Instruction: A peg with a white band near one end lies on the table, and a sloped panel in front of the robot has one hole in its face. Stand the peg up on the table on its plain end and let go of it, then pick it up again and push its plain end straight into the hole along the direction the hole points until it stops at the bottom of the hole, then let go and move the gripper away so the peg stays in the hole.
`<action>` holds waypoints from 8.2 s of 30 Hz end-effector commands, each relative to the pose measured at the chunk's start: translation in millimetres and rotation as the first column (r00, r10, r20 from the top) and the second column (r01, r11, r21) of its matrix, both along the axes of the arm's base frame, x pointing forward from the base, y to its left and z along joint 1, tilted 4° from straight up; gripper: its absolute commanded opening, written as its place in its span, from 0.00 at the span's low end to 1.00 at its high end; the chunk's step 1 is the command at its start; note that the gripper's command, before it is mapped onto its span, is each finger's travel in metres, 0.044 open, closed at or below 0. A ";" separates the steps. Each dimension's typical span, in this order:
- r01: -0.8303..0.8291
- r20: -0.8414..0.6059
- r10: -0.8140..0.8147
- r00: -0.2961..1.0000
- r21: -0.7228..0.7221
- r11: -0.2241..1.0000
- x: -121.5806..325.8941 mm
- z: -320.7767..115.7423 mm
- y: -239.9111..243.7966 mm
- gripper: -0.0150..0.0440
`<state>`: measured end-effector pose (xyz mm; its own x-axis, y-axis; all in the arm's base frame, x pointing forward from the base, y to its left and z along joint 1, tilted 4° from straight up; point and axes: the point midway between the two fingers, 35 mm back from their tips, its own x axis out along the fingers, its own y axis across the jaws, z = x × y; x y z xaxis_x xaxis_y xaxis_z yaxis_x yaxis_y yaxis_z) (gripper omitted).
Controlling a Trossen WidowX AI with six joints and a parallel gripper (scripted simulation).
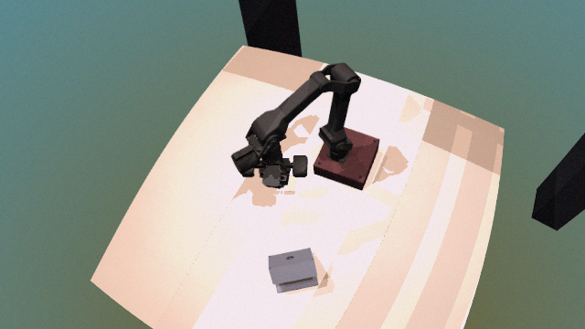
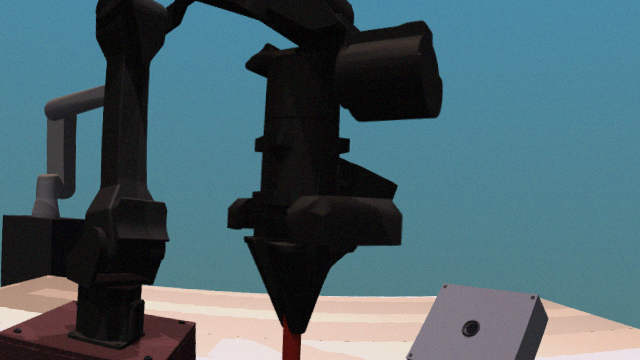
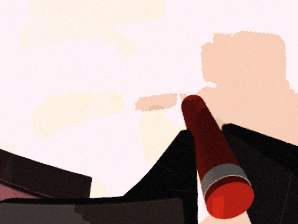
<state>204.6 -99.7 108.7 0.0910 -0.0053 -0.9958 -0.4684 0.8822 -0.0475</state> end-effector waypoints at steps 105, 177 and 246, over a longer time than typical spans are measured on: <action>0.182 0.264 -0.518 0.814 0.729 0.659 119.4 17.7 87.8 0.25; 0.159 0.266 -0.516 0.814 0.753 0.639 148.2 -5.1 112.8 0.25; 0.159 0.262 -0.513 0.817 0.754 0.637 162.5 -19.9 125.9 0.92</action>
<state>367.9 27.1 87.8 0.6254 0.5225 -0.5796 -0.2151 0.8294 0.5156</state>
